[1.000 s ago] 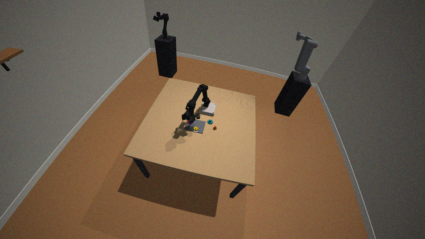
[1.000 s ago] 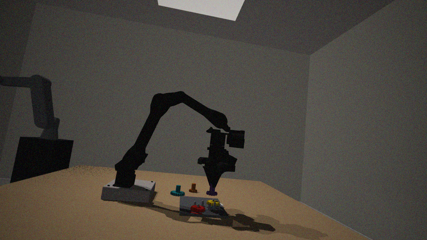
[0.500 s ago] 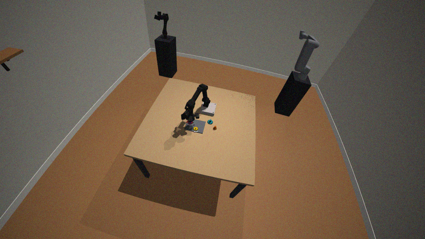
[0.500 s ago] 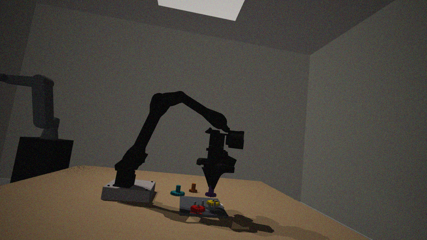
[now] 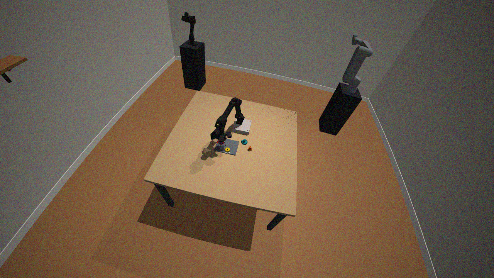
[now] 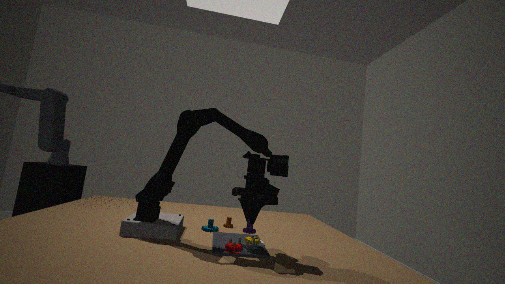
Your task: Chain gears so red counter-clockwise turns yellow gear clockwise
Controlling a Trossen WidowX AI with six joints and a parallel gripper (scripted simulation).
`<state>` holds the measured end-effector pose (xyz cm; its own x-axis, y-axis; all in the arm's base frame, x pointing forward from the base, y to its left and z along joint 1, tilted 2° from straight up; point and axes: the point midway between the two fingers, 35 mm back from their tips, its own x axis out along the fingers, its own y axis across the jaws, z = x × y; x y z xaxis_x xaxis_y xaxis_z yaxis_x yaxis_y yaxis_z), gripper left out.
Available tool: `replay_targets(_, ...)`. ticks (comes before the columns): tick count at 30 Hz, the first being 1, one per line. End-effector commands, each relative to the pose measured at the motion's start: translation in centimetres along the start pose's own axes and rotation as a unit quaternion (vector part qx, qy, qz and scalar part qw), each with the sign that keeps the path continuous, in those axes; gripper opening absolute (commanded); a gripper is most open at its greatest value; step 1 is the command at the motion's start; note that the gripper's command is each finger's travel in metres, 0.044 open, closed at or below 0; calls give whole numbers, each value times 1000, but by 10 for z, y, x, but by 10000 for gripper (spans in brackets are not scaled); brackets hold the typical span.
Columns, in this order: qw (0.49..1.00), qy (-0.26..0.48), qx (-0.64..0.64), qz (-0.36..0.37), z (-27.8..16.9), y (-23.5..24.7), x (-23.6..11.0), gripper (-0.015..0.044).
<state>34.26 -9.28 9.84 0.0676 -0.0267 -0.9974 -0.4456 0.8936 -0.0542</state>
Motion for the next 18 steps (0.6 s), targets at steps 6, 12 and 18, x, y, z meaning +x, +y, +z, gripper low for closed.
replay_targets(6,997,-1,-78,2,0,1,11,0)
replay_targets(12,996,-1,-93,2,0,0,20,0)
replay_targets(18,998,-1,-60,2,0,0,27,0)
